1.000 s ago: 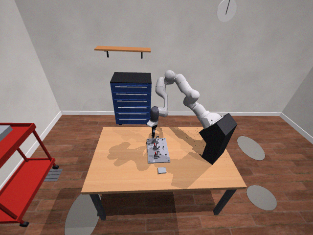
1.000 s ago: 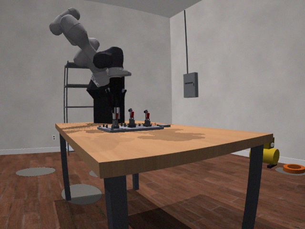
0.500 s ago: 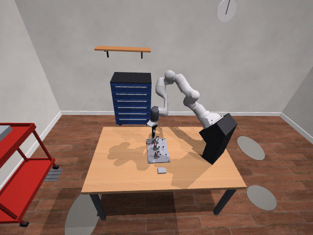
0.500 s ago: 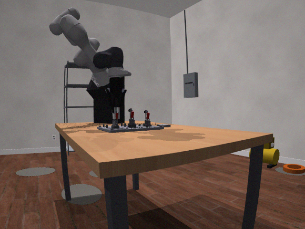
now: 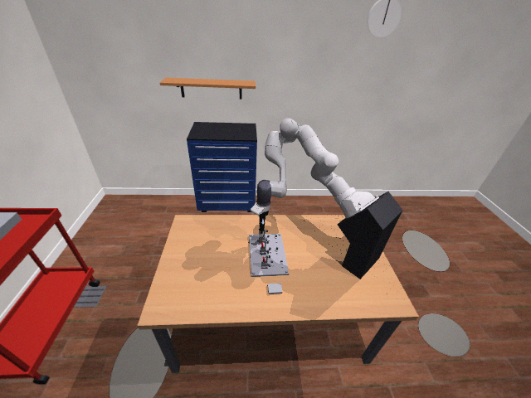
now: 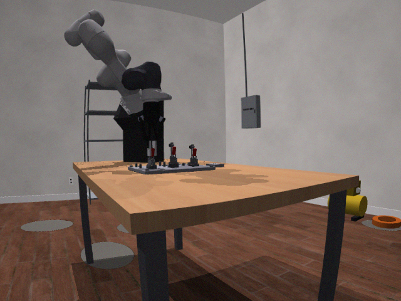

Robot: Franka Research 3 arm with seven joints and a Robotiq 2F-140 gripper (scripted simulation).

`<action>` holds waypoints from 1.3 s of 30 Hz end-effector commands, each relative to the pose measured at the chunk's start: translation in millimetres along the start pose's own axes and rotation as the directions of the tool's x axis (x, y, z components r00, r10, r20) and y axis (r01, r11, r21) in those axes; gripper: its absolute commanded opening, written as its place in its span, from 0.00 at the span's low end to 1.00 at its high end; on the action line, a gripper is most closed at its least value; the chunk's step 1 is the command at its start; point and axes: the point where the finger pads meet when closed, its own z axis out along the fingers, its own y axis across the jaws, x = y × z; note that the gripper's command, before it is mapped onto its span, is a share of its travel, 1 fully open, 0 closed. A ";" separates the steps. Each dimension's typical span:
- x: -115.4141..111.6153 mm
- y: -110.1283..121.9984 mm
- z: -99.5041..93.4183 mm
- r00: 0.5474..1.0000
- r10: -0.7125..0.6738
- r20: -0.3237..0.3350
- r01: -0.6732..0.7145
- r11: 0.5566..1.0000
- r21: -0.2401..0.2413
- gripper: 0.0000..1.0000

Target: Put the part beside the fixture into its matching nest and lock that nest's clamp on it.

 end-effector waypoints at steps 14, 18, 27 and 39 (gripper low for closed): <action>-12.9 -0.2 3.5 1.000 0.008 0.017 -0.008 1.000 -0.004 0.00; -12.9 -0.2 3.5 1.000 0.008 0.017 -0.008 1.000 -0.004 0.00; -12.9 -0.2 3.5 1.000 0.008 0.017 -0.008 1.000 -0.004 0.00; -12.9 -0.2 3.5 1.000 0.008 0.017 -0.008 1.000 -0.004 0.28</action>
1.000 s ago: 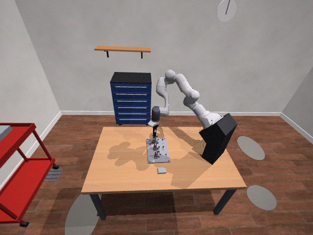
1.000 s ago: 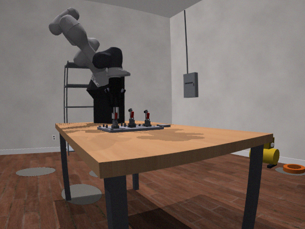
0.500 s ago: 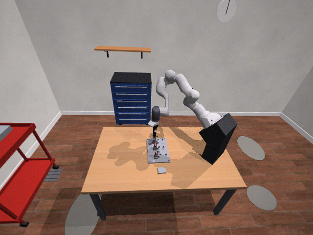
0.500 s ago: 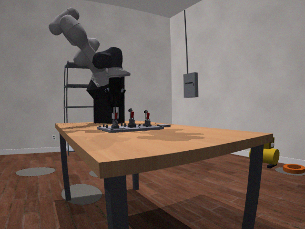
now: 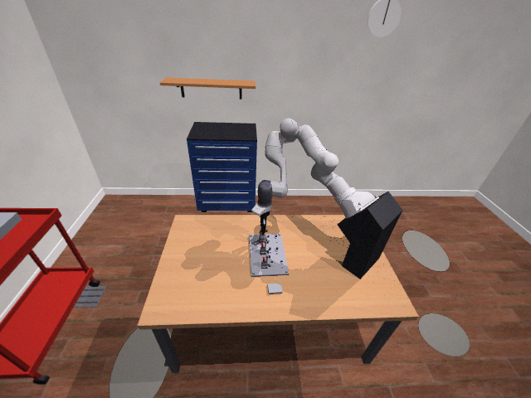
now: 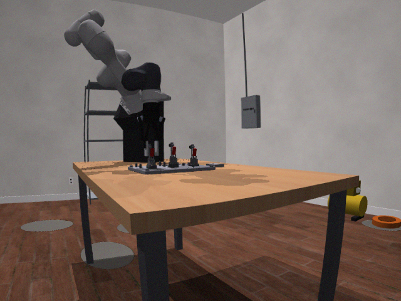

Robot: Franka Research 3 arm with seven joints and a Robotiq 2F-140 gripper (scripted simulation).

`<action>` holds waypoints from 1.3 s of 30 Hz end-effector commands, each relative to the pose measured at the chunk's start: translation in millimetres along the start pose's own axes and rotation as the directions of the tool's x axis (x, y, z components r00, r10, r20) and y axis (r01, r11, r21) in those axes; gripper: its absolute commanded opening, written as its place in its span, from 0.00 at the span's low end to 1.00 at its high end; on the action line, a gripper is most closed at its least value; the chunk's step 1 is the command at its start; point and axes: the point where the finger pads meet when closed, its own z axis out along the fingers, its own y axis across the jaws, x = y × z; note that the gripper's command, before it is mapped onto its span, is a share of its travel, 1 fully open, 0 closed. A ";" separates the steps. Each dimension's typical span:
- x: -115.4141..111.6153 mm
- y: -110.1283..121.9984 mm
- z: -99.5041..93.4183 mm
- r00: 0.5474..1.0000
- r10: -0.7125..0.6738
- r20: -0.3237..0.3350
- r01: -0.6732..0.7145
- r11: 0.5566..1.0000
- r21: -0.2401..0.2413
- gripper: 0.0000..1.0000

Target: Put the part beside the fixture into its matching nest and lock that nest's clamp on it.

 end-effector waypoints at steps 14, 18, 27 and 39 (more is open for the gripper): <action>-3.6 1.4 1.9 1.000 0.008 0.008 -0.008 1.000 -0.005 0.28; -3.6 1.4 1.9 1.000 0.008 0.008 -0.008 1.000 -0.005 0.28; -3.6 1.3 -2.5 1.000 0.008 0.008 -0.008 1.000 -0.005 0.28; -3.3 1.2 -37.6 1.000 0.008 0.008 -0.008 1.000 -0.005 0.28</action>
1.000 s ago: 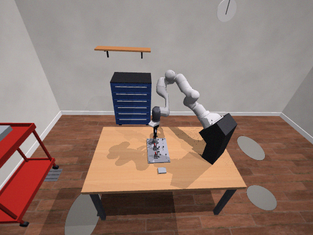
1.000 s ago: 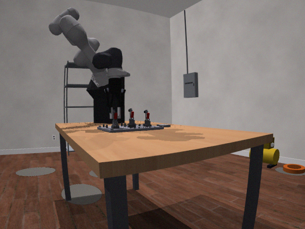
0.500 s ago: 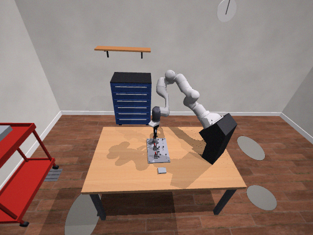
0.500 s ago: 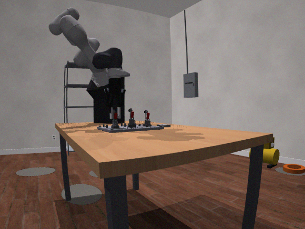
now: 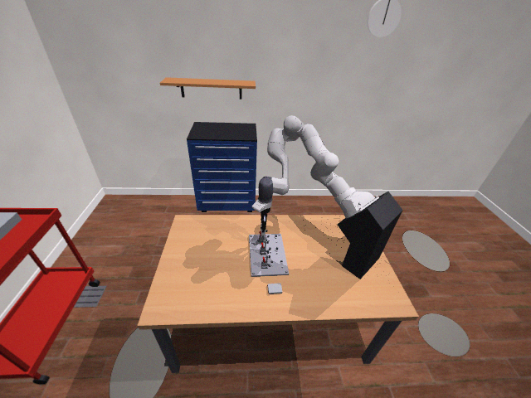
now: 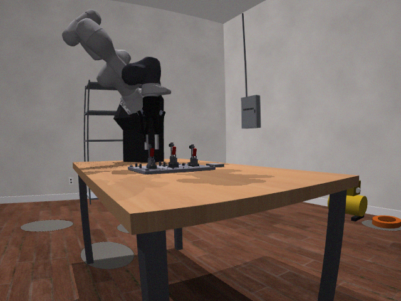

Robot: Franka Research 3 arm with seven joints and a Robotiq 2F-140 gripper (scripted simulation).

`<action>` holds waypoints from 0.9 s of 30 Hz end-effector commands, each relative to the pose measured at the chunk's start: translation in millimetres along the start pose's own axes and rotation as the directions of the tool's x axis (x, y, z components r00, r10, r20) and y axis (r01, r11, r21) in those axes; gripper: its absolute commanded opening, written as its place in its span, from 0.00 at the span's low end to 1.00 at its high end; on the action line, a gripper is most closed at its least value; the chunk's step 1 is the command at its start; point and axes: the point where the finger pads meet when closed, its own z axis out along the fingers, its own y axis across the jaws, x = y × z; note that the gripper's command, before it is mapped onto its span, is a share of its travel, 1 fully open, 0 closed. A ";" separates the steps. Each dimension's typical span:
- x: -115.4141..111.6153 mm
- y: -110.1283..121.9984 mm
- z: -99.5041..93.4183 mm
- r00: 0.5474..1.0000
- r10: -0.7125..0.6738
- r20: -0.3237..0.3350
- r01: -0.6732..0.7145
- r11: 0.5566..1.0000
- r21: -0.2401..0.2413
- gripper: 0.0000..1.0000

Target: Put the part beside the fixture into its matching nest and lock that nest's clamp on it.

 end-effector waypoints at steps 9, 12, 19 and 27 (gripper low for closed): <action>-1.2 3.1 -29.9 1.000 -0.016 0.009 0.016 1.000 -0.011 0.28; -1.2 3.1 -30.1 1.000 -0.016 0.009 0.016 1.000 -0.011 0.28; -1.2 3.1 -30.1 1.000 -0.016 0.009 0.016 1.000 -0.011 0.28; -1.2 3.1 -30.4 1.000 -0.016 0.009 0.016 1.000 -0.011 0.58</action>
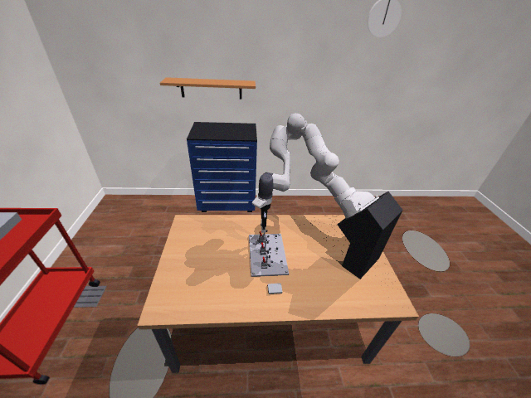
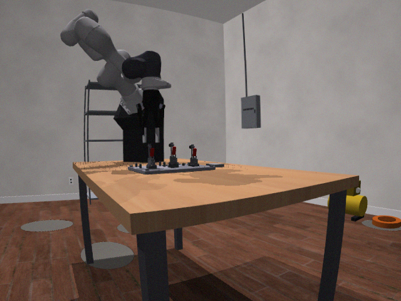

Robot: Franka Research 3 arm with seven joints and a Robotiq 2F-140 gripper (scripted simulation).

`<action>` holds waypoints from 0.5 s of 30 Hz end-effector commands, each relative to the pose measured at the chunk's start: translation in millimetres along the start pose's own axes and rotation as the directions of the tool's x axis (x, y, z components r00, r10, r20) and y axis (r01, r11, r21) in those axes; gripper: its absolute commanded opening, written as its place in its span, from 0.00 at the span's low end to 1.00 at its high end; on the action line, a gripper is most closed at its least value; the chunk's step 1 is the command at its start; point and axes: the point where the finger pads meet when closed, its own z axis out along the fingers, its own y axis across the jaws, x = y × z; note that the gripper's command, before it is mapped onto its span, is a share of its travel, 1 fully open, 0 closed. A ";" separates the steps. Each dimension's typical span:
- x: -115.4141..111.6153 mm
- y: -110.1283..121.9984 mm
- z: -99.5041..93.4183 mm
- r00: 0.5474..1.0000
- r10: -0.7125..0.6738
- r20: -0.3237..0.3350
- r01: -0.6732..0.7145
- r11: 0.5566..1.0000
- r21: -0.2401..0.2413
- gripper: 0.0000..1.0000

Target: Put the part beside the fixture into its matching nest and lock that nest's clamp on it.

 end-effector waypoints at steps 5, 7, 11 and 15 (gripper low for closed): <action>-0.6 0.7 -4.2 1.000 -0.007 0.002 0.007 1.000 -0.002 0.58; -0.5 0.7 -8.7 1.000 -0.007 0.002 0.007 1.000 -0.002 0.58; -0.5 0.7 -23.0 1.000 -0.007 0.002 0.007 1.000 -0.002 0.58; -0.5 0.6 -39.7 1.000 -0.007 0.002 0.007 1.000 -0.002 0.58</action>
